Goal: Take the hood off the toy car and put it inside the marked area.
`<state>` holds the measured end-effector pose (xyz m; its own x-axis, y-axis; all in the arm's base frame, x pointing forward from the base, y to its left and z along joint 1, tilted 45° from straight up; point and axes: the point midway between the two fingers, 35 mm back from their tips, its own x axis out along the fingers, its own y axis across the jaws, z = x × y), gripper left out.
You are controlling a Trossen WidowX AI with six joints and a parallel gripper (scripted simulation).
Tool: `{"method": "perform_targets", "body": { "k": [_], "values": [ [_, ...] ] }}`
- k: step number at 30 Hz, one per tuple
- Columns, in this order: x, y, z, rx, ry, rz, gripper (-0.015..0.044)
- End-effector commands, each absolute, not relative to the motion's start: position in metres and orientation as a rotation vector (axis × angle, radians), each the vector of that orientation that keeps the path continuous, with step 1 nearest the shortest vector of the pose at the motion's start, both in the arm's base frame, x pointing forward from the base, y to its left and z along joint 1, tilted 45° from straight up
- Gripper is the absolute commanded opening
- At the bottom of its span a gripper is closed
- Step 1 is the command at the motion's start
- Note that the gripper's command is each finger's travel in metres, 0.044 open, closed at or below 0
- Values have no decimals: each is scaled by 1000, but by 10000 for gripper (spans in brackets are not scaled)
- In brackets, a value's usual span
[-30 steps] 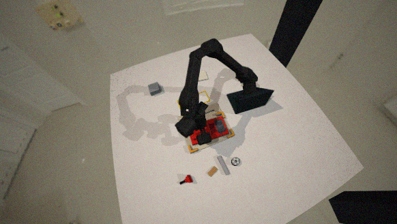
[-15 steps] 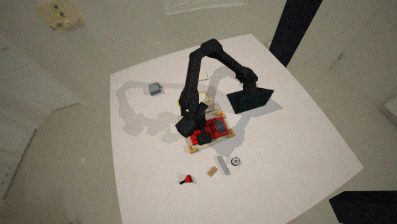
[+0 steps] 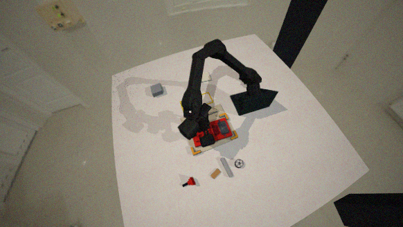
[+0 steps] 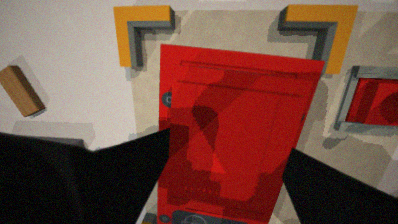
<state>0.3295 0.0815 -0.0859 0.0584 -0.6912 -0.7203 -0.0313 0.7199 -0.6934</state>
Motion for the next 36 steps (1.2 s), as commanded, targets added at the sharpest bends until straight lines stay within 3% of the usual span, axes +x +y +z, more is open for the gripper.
{"method": "perform_targets", "body": {
  "k": [1, 36],
  "values": [
    [330, 84, -84, -628, 1443, -557, 6],
    [328, 102, -65, -629, 1444, -556, 0]
  ]
}}
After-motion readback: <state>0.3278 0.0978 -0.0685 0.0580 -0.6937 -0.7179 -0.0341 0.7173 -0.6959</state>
